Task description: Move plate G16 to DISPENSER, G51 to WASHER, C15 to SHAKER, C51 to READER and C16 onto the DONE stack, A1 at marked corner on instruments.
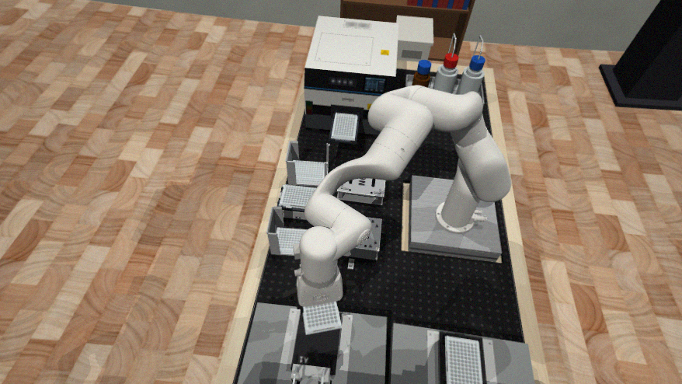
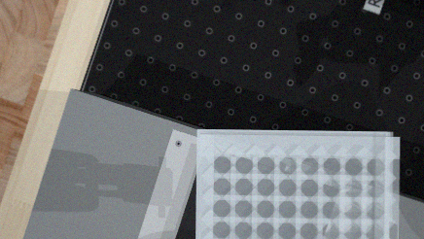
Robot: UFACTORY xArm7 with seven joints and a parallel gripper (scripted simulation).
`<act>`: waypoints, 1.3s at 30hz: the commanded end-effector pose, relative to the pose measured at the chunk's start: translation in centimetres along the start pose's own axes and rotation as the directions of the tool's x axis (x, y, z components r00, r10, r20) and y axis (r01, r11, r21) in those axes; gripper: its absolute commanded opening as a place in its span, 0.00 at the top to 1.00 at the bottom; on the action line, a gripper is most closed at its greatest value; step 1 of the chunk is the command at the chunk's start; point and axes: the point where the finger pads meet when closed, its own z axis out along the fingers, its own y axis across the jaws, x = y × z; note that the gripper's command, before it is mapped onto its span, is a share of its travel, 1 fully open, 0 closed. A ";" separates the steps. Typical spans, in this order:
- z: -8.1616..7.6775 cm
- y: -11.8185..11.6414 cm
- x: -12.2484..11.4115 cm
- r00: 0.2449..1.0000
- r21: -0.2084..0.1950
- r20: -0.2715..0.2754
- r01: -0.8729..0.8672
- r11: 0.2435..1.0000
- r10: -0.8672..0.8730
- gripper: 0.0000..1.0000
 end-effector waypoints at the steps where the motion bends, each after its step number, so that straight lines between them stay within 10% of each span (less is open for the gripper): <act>1: -0.3 -0.5 -1.1 0.999 0.003 -0.001 -0.043 0.999 0.043 1.00; 39: -0.3 -1.4 -4.3 0.955 0.003 0.000 -0.295 0.955 0.295 1.00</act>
